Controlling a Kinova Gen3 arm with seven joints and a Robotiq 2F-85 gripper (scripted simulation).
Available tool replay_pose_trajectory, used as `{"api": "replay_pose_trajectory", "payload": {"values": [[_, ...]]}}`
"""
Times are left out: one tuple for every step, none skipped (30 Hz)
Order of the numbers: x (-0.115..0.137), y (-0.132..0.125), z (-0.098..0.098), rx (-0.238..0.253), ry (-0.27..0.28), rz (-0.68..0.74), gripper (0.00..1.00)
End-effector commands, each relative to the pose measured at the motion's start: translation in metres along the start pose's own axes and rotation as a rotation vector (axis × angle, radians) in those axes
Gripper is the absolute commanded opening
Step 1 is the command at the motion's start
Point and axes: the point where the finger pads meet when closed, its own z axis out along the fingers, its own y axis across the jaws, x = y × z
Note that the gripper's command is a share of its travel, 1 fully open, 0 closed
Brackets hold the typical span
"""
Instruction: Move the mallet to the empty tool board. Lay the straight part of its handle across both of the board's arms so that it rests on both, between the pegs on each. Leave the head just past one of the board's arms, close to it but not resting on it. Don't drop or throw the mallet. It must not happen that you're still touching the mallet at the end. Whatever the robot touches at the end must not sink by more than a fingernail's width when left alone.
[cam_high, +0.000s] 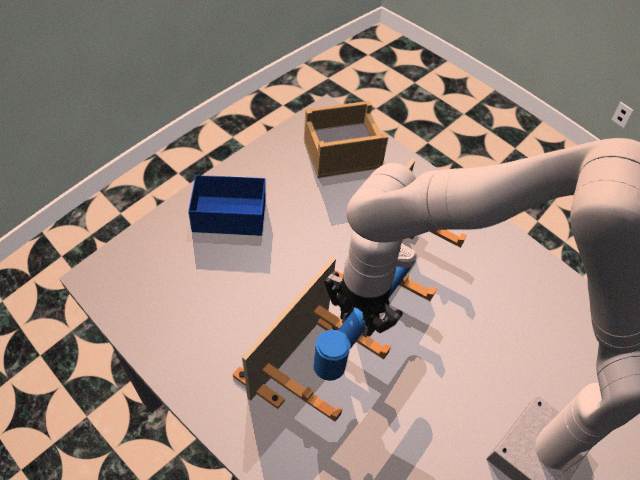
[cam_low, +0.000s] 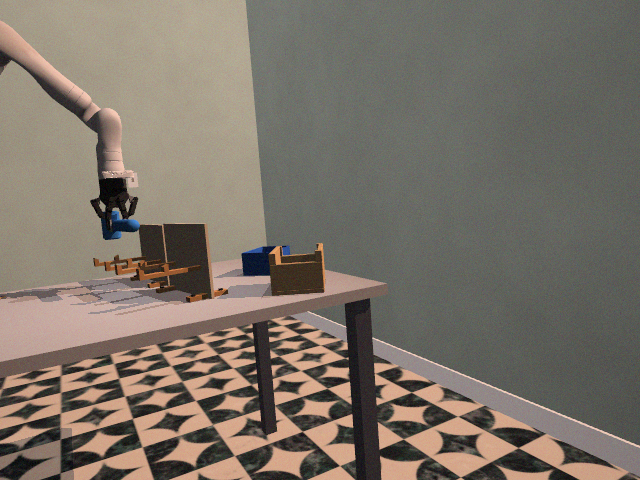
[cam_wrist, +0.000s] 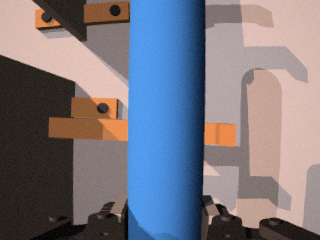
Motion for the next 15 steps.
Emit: {"api": "replay_pose_trajectory", "payload": {"values": [[0.042,-0.005,-0.002,0.001,-0.005,0.021,0.1],[0.046,-0.005,-0.002,0.001,-0.005,0.021,0.1],[0.052,-0.005,-0.002,0.001,-0.005,0.021,0.1],[0.059,-0.005,-0.002,0.001,-0.005,0.021,0.1],[0.067,-0.005,-0.002,0.001,-0.005,0.021,0.1],[0.074,-0.005,-0.002,0.001,-0.005,0.021,0.1],[0.082,-0.004,-0.003,0.001,-0.005,0.021,0.1],[0.089,-0.004,-0.003,0.001,-0.005,0.021,0.1],[0.096,-0.003,-0.003,0.001,-0.005,0.021,0.1],[0.104,-0.002,-0.003,0.001,-0.005,0.021,0.1],[0.111,-0.001,-0.003,0.001,-0.005,0.021,0.1],[0.118,0.0,-0.003,0.001,-0.005,0.021,0.1],[0.118,0.0,-0.003,0.001,-0.005,0.021,0.1],[0.118,0.0,-0.003,0.001,-0.005,0.021,0.1],[0.132,0.002,-0.004,0.001,-0.005,0.021,0.1]]}}
